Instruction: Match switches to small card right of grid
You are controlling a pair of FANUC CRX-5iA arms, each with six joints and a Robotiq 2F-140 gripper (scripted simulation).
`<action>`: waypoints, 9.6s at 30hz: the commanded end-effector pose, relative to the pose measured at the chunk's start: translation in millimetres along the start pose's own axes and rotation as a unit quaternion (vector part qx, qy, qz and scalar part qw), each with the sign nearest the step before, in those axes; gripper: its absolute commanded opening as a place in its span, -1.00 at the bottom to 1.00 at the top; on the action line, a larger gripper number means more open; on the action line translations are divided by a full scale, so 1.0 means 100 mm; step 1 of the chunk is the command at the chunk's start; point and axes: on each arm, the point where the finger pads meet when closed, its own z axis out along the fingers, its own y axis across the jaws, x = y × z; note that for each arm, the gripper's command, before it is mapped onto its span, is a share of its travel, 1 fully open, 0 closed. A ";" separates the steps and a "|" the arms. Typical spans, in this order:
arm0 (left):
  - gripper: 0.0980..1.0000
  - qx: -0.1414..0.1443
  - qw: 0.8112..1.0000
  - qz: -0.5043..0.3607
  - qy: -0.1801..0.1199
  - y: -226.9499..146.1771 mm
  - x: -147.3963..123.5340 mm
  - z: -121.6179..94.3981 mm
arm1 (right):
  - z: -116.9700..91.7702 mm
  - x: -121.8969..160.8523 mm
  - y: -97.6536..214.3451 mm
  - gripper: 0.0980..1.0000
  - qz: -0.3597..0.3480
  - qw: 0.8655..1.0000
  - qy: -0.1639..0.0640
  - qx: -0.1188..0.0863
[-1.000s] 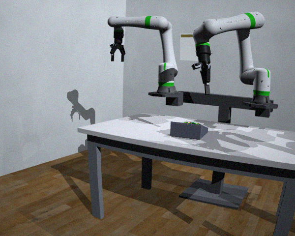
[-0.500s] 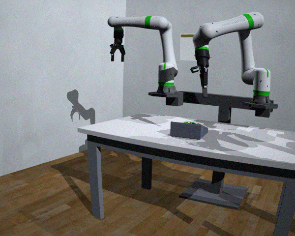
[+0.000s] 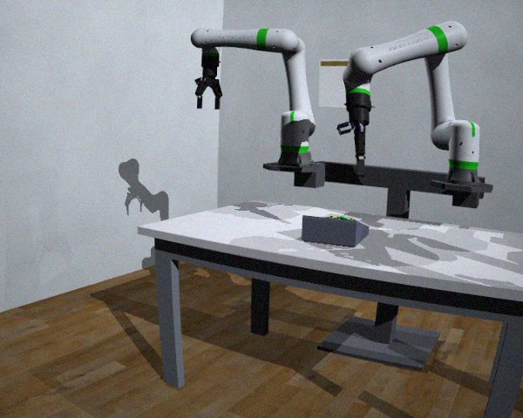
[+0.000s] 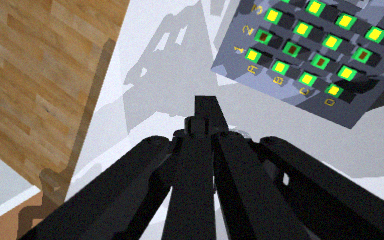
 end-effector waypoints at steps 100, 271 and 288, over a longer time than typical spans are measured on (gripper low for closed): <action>-1.00 0.034 0.982 0.170 0.073 1.27 -0.12 0.07 | -0.01 0.00 0.00 1.00 0.000 1.000 0.001 0.000; -1.00 0.035 0.981 0.176 0.076 1.26 0.08 1.34 | -0.01 0.00 0.00 1.00 0.000 1.000 0.001 0.000; -1.00 0.035 0.981 0.176 0.076 1.26 0.08 1.31 | -0.01 0.00 0.00 1.00 0.000 1.000 0.001 0.000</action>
